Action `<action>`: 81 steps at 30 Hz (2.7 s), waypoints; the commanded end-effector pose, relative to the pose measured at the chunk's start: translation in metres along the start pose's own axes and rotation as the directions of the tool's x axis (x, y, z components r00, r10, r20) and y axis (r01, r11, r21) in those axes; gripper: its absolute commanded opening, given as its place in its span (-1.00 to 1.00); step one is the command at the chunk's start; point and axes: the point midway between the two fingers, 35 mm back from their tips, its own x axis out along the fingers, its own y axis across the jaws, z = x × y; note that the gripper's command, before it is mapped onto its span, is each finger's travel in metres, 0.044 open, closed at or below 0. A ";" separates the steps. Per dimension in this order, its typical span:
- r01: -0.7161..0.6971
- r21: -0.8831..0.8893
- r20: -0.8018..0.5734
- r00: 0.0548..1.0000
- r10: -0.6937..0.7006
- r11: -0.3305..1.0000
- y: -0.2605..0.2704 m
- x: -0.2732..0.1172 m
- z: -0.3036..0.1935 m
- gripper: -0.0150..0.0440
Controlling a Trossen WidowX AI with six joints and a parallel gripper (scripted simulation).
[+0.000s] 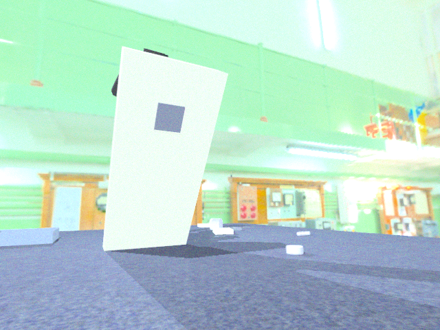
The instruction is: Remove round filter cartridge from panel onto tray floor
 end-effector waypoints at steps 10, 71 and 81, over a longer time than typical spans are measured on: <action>0.002 0.007 -0.004 1.000 -0.002 1.000 -0.001 0.001 -0.002 -0.12; 0.002 0.007 -0.003 1.000 -0.002 1.000 -0.001 0.015 -0.001 -0.12; 0.002 0.007 -0.003 1.000 -0.002 1.000 -0.001 0.018 -0.001 -0.12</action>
